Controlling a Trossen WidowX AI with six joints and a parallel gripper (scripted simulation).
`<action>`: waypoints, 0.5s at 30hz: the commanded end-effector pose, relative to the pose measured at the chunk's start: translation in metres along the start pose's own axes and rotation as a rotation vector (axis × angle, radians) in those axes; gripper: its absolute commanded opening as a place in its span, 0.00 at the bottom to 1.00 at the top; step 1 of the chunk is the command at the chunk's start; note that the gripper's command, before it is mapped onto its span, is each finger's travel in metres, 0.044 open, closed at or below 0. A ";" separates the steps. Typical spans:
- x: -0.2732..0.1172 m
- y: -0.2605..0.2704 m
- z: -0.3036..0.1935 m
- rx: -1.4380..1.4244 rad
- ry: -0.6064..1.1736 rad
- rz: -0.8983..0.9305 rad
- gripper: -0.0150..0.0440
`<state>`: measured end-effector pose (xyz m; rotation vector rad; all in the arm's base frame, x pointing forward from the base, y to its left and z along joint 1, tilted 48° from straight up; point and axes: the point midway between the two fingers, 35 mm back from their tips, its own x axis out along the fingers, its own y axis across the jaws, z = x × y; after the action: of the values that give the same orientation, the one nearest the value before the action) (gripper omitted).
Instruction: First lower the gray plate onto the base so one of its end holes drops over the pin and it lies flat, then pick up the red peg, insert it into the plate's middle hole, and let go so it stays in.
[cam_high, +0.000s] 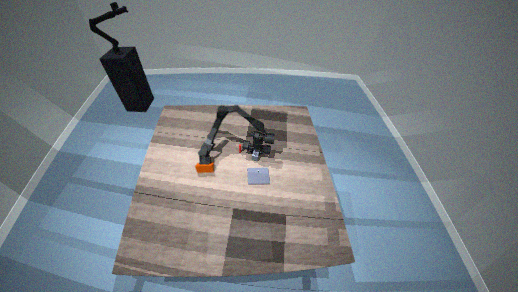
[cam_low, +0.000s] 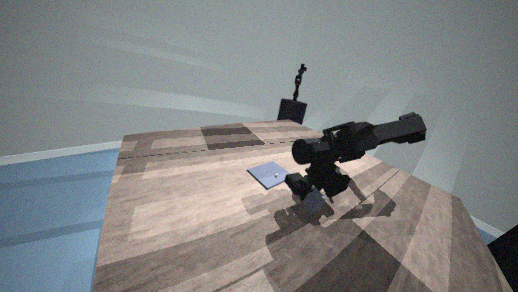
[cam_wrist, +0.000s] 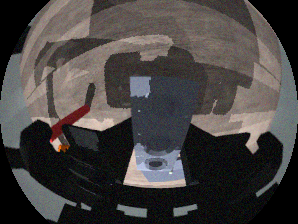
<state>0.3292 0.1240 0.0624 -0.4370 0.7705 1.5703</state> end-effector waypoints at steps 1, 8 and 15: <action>-0.014 -0.006 0.001 0.000 -0.004 -0.019 0.25; -0.036 -0.009 0.002 0.018 -0.004 -0.032 0.25; -0.059 -0.011 0.002 0.035 -0.005 -0.044 0.25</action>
<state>0.3454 0.0914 0.0949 -0.4132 0.7796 1.5260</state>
